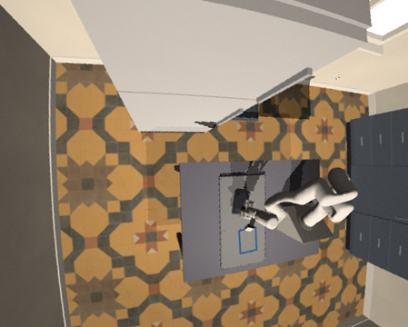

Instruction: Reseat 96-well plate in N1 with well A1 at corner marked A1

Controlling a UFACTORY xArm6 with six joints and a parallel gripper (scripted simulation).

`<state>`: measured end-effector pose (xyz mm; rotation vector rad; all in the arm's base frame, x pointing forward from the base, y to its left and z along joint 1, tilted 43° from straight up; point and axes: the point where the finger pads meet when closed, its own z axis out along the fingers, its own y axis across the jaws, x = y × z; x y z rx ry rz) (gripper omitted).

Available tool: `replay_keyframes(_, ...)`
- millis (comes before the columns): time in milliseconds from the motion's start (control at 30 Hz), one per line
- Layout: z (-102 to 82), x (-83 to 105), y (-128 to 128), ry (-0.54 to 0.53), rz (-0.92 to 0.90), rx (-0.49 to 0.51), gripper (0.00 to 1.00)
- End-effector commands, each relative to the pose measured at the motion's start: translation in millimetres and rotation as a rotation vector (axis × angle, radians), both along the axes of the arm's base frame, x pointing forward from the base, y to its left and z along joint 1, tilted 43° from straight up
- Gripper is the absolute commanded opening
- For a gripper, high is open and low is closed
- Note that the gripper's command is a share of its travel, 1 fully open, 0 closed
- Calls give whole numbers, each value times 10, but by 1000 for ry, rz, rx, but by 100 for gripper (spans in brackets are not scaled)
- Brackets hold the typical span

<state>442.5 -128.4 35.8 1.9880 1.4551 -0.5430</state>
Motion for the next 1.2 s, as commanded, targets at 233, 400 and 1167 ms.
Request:
replay_keyframes(233, 192, 69, -173, 112, 110, 6, 0)
replay_keyframes(400, 190, 69, -172, 112, 110, 6, 0)
replay_keyframes(1167, 183, 67, -163, 112, 110, 6, 0)
